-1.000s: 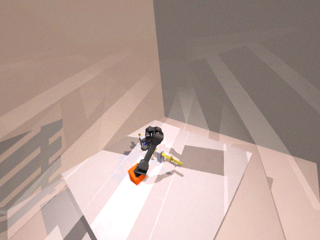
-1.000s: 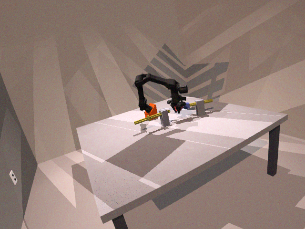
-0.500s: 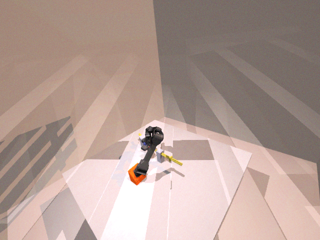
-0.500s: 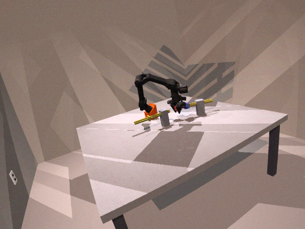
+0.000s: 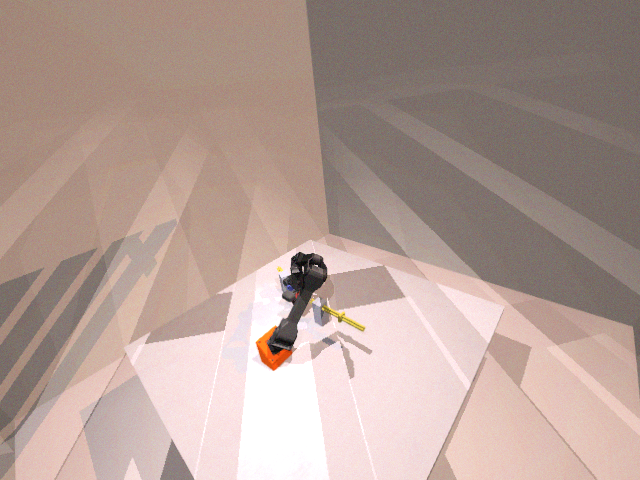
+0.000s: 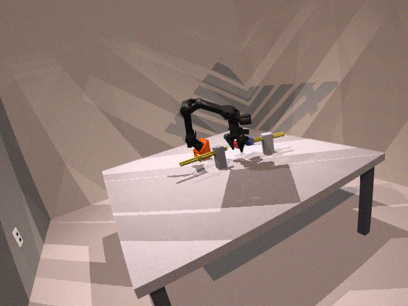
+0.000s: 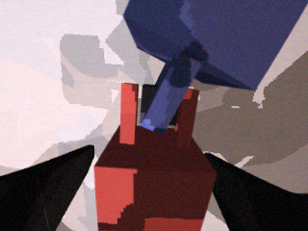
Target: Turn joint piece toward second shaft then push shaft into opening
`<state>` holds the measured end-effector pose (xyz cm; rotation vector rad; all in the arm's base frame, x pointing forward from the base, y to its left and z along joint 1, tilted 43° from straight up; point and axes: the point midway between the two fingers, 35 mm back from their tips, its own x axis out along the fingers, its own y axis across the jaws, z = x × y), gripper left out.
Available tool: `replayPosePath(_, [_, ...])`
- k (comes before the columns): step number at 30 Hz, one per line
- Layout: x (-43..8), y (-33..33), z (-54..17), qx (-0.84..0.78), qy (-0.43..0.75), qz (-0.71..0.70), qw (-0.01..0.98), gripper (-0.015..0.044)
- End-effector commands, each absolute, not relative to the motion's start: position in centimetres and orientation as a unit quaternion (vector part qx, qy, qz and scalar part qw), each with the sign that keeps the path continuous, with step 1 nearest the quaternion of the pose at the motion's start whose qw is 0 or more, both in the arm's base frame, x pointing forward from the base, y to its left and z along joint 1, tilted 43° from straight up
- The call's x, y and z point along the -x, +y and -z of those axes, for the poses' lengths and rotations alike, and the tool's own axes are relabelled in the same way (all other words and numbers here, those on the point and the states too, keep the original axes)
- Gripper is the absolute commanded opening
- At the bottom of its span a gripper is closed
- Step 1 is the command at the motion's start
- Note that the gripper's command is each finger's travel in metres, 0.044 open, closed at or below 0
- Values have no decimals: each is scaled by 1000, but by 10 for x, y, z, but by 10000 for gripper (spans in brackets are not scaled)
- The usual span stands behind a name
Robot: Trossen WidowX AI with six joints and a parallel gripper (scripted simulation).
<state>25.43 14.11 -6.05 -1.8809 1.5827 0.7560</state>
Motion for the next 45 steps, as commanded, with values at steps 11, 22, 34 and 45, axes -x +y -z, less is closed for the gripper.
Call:
replayPosePath(11, [-250, 164, 43, 723, 614, -220, 227, 440])
replayPosePath(22, [-250, 171, 37, 713, 620, -198, 261, 440])
replayPosePath(34, [-246, 202, 4, 635, 640, -101, 421, 440])
replayPosePath(45, [-239, 227, -28, 533, 645, -13, 547, 440])
